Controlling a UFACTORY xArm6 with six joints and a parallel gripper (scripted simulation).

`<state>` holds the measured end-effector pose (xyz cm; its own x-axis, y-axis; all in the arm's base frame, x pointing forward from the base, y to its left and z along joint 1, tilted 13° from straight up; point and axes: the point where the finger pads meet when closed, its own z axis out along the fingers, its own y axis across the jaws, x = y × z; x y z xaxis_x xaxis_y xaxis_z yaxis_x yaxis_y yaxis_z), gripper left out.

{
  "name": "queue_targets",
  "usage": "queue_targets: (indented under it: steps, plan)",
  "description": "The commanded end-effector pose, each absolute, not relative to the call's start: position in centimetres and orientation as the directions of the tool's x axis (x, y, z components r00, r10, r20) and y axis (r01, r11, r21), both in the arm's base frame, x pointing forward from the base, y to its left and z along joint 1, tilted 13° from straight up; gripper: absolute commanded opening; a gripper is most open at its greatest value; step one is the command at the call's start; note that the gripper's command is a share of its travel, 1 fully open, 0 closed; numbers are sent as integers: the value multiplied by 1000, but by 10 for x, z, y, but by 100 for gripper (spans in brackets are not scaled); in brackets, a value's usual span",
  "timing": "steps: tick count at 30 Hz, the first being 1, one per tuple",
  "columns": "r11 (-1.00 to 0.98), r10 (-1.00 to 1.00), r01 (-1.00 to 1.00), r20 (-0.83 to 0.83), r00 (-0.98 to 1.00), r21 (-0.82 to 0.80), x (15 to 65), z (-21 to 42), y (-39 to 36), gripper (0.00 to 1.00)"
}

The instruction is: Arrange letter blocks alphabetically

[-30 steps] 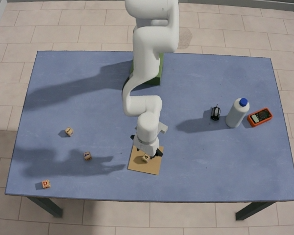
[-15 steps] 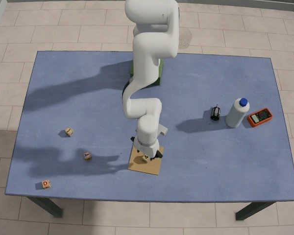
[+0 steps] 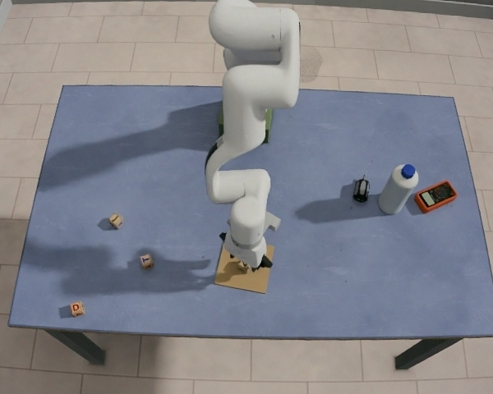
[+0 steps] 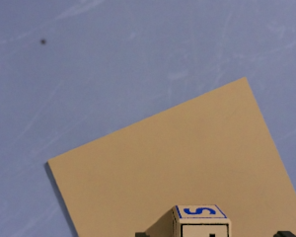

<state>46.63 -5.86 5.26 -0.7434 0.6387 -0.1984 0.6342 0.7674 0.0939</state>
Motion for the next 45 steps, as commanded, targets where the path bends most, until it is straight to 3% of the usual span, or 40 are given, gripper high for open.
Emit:
queue_targets:
  steps: [1,45]
  plan:
    - [768,638,634,-202,-743,96,468,52,-59,69]
    - [768,638,634,-202,-743,96,475,20,-61,69]
